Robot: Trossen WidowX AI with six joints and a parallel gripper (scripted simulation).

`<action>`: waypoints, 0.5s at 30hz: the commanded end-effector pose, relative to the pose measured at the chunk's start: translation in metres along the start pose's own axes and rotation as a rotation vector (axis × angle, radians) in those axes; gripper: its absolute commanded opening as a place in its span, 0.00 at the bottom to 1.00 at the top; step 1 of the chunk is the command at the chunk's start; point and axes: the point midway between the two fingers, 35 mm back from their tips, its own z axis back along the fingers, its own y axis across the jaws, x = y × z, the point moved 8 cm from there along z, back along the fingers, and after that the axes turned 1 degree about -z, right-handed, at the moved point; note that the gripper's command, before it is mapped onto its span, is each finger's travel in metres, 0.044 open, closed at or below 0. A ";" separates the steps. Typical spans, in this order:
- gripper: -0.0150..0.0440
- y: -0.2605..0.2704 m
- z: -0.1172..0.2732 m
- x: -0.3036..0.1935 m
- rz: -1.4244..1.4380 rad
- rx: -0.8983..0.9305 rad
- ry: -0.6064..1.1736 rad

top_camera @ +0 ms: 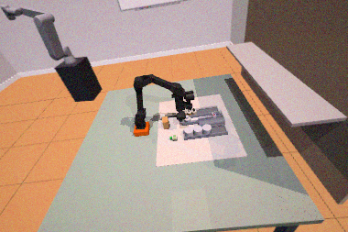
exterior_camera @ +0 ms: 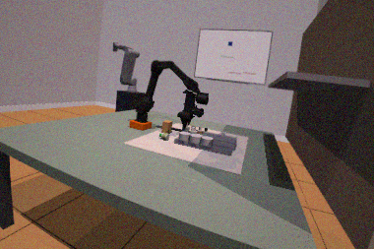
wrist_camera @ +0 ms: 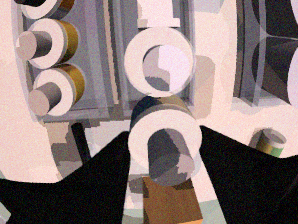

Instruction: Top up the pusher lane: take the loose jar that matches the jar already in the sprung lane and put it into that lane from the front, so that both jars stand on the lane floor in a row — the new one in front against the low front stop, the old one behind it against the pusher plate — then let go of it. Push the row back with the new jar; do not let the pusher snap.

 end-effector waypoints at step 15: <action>0.25 0.000 0.006 0.015 -0.001 -0.002 -0.033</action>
